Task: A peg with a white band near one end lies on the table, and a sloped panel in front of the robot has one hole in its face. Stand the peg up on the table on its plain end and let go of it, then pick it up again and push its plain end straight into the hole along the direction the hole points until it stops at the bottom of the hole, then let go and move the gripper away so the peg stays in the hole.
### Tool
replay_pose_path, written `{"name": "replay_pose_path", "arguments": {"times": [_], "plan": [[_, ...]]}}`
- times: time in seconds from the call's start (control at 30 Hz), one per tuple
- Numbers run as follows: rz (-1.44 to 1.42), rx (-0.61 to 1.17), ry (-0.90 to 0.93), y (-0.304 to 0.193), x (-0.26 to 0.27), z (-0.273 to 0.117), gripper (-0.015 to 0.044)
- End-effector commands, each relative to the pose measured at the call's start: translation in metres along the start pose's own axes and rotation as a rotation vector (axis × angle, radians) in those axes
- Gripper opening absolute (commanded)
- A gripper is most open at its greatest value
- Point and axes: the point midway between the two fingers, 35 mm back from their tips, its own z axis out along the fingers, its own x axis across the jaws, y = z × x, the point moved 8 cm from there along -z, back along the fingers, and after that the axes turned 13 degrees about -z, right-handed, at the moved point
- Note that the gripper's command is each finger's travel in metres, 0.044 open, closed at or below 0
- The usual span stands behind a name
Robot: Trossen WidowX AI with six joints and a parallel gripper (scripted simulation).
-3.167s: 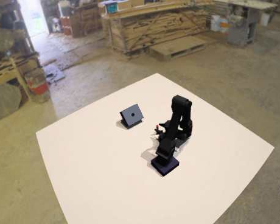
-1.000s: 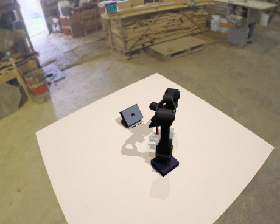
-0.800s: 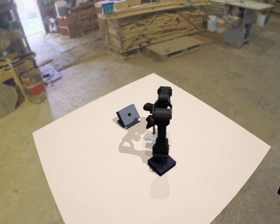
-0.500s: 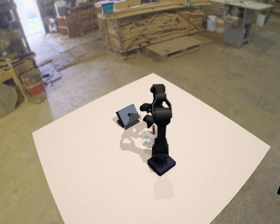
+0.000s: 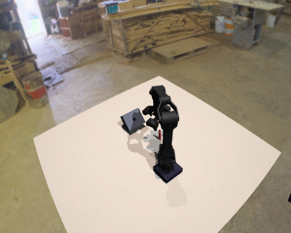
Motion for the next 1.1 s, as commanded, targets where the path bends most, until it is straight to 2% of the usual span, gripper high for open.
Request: {"name": "replay_pose_path", "arguments": {"times": [0.0,1.07], "plan": [[0.004,0.007,-0.006,0.0,0.0,0.0,0.044],[-0.015,0.008,-0.006,0.001,-0.003,0.055,0.044]]}}
